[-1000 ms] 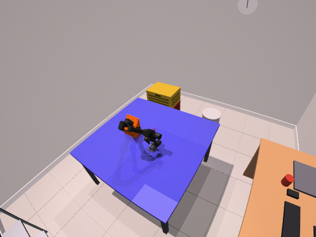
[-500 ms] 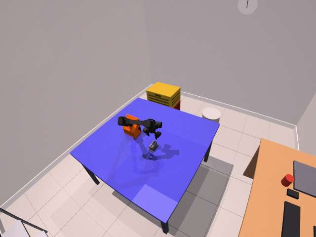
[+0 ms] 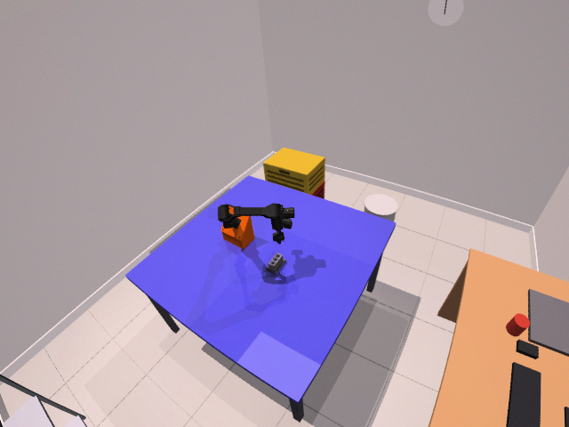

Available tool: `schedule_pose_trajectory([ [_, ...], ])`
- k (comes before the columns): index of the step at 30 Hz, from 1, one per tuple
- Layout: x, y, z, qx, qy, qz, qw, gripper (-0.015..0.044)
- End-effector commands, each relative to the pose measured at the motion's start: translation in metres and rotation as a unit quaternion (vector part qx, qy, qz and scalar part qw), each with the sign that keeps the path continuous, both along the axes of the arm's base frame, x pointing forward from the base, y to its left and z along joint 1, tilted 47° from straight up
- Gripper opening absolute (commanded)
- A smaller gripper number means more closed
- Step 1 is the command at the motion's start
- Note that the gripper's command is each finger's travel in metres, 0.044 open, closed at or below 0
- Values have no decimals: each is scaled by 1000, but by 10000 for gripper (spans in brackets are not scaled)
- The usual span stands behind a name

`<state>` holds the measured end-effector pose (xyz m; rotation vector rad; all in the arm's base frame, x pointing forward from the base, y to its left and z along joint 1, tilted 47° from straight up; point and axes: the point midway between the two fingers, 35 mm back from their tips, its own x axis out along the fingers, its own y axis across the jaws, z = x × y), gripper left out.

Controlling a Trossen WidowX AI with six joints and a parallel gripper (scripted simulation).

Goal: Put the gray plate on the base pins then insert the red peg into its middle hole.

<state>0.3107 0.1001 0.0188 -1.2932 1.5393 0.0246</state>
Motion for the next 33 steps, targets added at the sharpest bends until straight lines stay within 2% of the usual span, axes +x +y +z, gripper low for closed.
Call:
schedule_pose_trajectory([
  [1, -27, 20, -31, 38, -160, -175, 971, 440],
  [5, -44, 31, -47, 62, -268, -285, 918, 440],
  [10, -67, 43, -65, 87, -395, -410, 818, 440],
  [19, -102, 52, -88, 112, -534, -540, 641, 440],
  [33, -103, 52, -88, 113, -537, -543, 635, 440],
])
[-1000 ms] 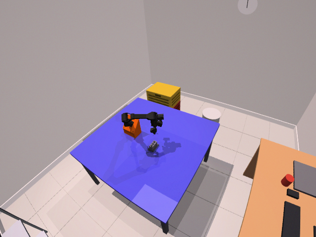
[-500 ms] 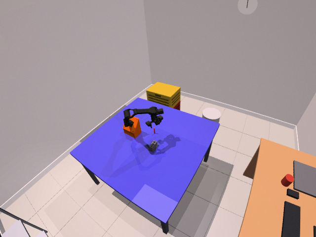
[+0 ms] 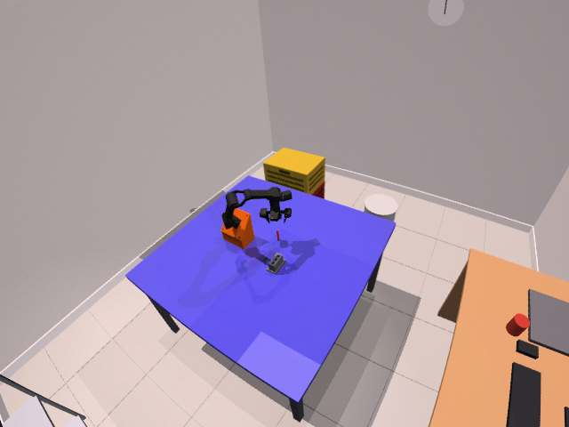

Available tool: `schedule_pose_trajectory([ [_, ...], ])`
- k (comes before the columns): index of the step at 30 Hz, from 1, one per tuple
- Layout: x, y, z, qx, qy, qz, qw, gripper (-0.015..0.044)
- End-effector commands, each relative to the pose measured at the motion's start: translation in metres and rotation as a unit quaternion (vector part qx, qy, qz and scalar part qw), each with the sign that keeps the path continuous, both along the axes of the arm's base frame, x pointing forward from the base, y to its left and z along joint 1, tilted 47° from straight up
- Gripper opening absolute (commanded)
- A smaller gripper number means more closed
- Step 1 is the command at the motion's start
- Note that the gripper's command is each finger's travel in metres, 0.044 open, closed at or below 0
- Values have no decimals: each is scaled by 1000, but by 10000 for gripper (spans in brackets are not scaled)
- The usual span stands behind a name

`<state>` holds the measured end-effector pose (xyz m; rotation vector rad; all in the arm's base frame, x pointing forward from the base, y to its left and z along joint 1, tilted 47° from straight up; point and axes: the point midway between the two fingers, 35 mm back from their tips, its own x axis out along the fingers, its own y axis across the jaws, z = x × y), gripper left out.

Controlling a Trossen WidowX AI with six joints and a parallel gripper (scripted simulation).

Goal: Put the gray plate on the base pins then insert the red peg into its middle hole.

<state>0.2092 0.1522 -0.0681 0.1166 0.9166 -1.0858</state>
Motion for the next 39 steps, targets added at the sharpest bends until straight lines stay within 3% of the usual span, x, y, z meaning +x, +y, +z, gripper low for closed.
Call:
schedule_pose_trajectory([
  [1, -1, -2, -3, 2, -6, -8, 1000, 440],
  [10, 6, -34, -33, 1, -6, -8, 1000, 440],
  [39, 13, -64, -62, 0, -7, -8, 1000, 440],
])
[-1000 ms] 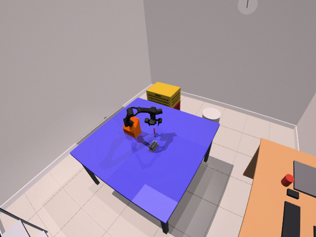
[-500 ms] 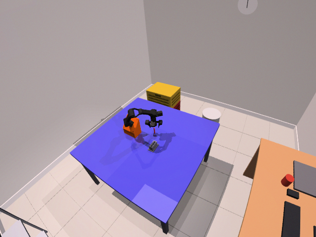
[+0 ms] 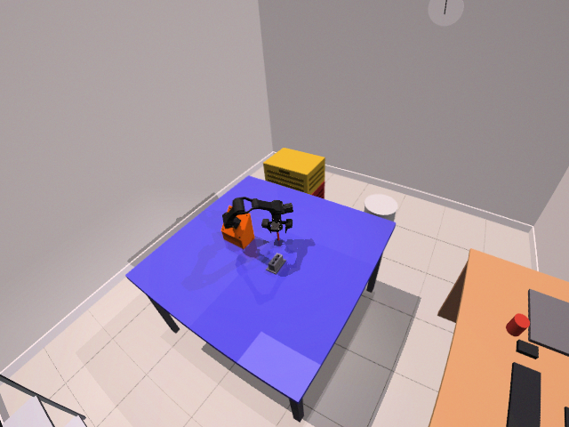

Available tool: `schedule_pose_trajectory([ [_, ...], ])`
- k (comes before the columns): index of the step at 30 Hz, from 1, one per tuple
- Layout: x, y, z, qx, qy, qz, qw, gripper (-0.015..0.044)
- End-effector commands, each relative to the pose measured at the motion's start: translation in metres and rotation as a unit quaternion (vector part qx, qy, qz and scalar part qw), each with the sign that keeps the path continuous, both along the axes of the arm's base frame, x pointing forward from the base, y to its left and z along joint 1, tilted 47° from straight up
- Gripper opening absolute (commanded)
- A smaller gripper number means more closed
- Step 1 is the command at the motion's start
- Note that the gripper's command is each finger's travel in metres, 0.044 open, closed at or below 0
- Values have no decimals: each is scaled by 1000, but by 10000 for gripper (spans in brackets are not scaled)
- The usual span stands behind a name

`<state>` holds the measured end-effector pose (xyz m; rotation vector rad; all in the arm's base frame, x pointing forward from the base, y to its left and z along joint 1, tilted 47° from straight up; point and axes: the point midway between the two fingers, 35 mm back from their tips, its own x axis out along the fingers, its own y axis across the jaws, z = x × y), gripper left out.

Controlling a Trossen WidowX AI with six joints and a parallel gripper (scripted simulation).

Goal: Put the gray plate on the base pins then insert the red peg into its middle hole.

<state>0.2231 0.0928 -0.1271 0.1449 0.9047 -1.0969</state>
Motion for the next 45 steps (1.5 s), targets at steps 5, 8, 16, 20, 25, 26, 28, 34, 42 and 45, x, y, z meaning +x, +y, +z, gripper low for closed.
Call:
schedule_pose_trajectory([
  [5, -1, -11, -8, -5, 3, 2, 1000, 440],
  [8, 0, -15, -11, -6, 3, 2, 1000, 440],
  [16, 0, -16, -12, -6, 3, 2, 1000, 309],
  [20, 0, -16, -12, -6, 3, 2, 1000, 204],
  [25, 0, -16, -12, -6, 3, 2, 1000, 72],
  [26, 0, -16, -12, -6, 3, 2, 1000, 46],
  [28, 0, -16, -12, -6, 3, 2, 1000, 0],
  [34, 0, -16, -12, -6, 3, 2, 1000, 0],
  [42, 0, -16, -12, -6, 3, 2, 1000, 0],
  [45, 0, -16, -12, -6, 3, 2, 1000, 0],
])
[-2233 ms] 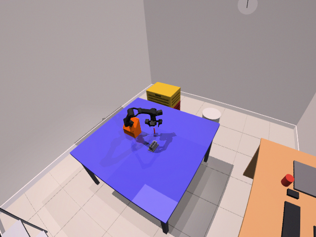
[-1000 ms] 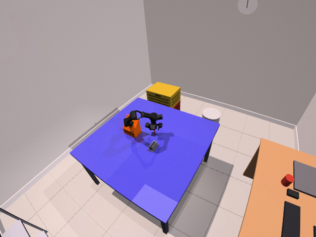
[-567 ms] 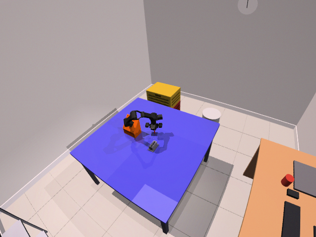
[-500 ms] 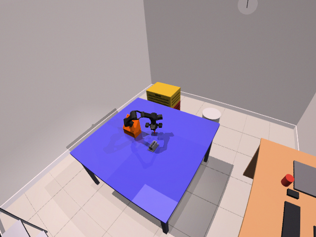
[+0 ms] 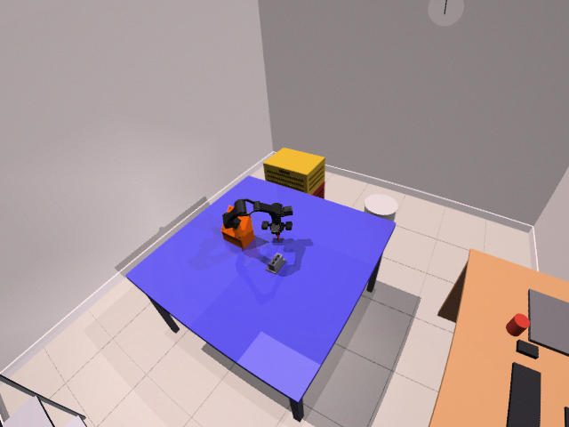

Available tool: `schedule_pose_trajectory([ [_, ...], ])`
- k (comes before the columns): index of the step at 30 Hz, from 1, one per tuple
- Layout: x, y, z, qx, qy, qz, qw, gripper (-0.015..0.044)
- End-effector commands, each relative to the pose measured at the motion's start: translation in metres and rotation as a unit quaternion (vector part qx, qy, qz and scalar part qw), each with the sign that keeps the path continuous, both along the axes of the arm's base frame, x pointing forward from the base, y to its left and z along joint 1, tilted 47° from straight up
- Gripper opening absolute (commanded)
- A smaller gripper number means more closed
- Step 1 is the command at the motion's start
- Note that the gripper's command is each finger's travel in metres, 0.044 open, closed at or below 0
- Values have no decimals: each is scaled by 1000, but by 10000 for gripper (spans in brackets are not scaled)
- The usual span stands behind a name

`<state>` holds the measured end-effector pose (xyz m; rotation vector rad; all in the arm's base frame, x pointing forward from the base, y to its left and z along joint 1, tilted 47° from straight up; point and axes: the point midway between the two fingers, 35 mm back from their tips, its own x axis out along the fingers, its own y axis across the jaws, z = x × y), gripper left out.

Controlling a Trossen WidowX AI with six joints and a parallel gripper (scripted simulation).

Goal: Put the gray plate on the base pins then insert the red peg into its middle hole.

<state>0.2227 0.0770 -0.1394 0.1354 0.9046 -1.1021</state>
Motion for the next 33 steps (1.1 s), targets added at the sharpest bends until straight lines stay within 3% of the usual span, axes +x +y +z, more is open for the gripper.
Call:
schedule_pose_trajectory([
  [1, 0, 1, 1, -1, 1, 2, 1000, 0],
  [28, -7, 62, 52, 2, 2, 3, 1000, 0],
  [33, -1, 52, 51, 0, 7, 4, 1000, 0],
])
